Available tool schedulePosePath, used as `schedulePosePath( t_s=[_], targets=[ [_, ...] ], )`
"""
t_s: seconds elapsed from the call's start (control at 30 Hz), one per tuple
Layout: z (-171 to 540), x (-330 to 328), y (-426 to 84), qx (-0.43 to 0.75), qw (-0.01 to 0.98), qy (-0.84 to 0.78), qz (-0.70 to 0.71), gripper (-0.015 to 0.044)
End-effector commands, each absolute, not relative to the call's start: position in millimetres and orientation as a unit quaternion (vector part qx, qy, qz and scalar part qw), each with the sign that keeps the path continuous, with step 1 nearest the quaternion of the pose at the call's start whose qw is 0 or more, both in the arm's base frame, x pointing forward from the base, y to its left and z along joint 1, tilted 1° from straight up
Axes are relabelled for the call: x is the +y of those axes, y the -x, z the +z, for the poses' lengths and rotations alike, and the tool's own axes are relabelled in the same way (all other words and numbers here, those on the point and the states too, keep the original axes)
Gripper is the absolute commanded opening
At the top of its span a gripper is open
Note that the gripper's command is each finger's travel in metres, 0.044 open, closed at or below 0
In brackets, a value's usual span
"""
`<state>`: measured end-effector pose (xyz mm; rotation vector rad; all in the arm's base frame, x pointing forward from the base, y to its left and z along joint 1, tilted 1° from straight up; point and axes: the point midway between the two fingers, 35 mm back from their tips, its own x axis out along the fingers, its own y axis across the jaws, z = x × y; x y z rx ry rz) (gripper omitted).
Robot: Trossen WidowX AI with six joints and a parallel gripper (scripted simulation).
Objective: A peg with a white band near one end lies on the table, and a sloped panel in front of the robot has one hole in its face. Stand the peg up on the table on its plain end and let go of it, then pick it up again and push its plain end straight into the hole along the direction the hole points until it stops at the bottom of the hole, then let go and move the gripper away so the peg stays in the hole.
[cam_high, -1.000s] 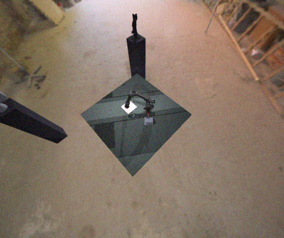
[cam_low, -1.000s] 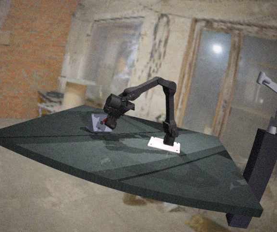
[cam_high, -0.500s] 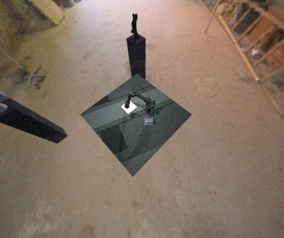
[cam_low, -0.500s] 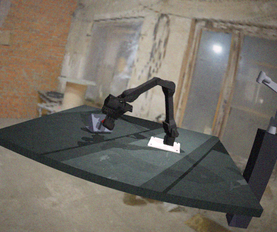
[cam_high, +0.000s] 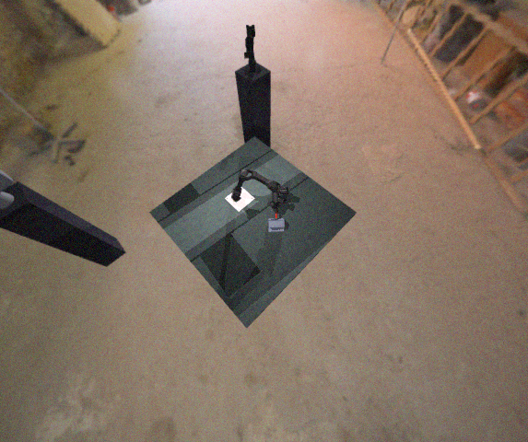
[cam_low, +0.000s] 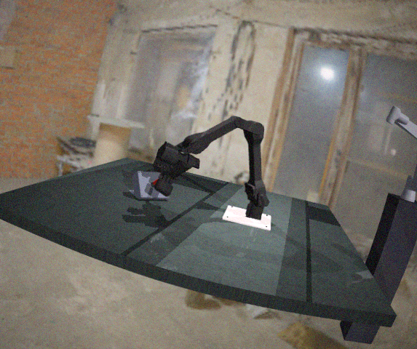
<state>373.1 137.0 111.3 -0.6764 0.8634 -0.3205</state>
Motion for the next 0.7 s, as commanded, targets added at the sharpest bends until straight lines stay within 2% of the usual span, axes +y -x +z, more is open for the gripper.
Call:
schedulePosePath(
  t_s=[0.0,0.67],
  targets=[
    [111.4,136.9,-372.6,0.408,0.842,0.319,-0.152,0.0000],
    [105.4,132.8,-375.4,0.408,0.842,0.319,-0.152,0.0000]
  ],
)
